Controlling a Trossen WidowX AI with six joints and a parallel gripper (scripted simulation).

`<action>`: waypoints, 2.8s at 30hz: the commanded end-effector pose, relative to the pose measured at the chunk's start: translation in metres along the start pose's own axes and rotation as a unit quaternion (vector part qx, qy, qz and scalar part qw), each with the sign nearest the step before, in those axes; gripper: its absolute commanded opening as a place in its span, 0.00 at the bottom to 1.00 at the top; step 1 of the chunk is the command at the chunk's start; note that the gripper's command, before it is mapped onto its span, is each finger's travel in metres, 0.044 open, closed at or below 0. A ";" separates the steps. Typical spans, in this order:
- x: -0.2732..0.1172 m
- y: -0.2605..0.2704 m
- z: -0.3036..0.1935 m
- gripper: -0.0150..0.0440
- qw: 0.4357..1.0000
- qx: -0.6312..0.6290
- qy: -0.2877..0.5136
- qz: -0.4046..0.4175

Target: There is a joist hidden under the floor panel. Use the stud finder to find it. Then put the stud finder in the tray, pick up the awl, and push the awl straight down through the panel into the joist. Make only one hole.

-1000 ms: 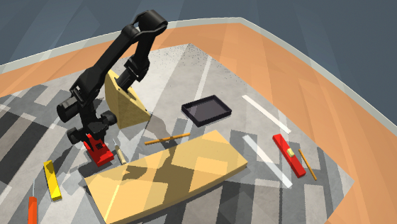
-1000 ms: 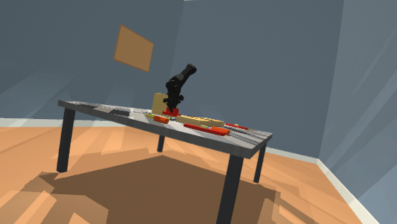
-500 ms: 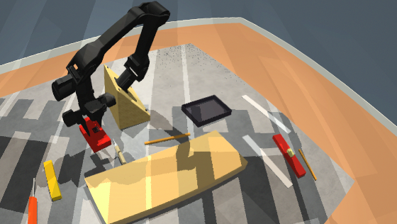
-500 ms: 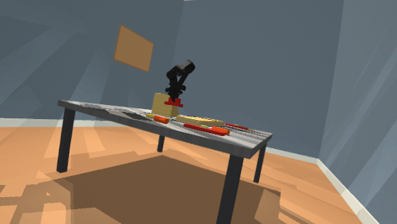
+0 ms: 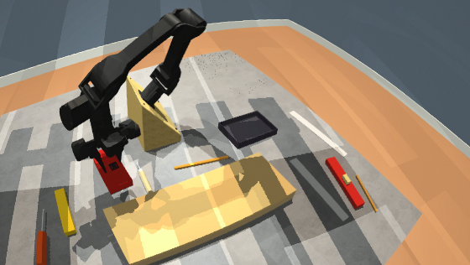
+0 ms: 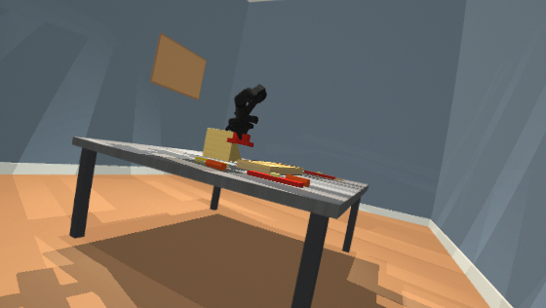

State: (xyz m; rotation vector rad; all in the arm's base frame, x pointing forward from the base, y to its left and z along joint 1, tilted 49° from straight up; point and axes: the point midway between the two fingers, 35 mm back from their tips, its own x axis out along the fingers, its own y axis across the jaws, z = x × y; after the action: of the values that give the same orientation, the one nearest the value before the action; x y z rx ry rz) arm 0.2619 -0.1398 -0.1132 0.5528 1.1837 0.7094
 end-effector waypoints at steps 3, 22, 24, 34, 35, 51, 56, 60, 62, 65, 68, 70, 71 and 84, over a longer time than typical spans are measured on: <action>0.003 -0.009 0.029 0.25 1.000 0.012 -0.005 -0.003; 0.026 -0.016 0.117 0.25 0.999 0.045 -0.011 -0.003; 0.027 -0.015 0.118 0.25 0.999 0.045 -0.011 -0.003; 0.042 -0.016 0.115 0.25 0.999 0.045 -0.011 -0.003; 0.044 -0.016 0.115 0.25 0.999 0.045 -0.011 -0.003; 0.072 -0.016 0.107 0.25 0.999 0.045 -0.011 -0.003; 0.081 -0.015 0.105 0.25 0.999 0.045 -0.011 -0.002; 0.084 -0.015 0.104 0.25 0.999 0.045 -0.011 -0.002; 0.086 -0.015 0.103 0.25 0.999 0.045 -0.011 -0.002; 0.091 -0.015 0.102 0.25 0.999 0.045 -0.011 -0.002; 0.096 -0.015 0.101 0.25 0.999 0.045 -0.011 -0.002; 0.099 -0.014 0.100 0.25 0.999 0.045 -0.011 -0.002; 0.100 -0.014 0.099 0.25 0.999 0.045 -0.011 -0.001; 0.103 0.003 0.100 0.25 0.999 0.045 -0.011 -0.001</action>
State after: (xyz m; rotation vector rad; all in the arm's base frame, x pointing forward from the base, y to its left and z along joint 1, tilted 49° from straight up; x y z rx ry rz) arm 0.3785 -0.0697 -0.1522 0.6270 1.2042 0.6421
